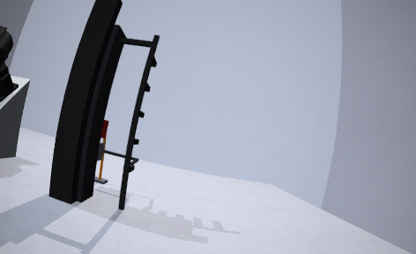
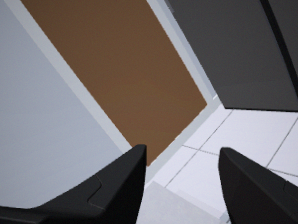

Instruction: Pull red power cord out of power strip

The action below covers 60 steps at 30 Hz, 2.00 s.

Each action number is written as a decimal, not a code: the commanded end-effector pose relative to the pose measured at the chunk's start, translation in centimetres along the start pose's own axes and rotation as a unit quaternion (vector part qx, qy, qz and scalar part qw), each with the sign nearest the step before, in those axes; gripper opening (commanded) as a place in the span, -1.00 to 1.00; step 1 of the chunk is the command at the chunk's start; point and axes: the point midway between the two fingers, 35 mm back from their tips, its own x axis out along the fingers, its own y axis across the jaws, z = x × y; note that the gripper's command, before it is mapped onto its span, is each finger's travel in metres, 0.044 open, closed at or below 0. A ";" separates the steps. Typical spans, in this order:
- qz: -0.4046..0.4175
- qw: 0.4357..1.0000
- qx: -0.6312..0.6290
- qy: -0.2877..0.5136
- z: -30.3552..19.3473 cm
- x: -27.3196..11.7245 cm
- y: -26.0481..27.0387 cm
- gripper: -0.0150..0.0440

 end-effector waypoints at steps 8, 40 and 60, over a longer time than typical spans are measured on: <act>0.124 0.963 -0.214 0.106 -8.7 5.1 15.9 0.05; 0.464 0.370 -0.697 0.403 -52.7 -8.9 33.7 0.05; 0.495 0.153 -0.727 0.450 -59.2 -14.7 28.1 0.05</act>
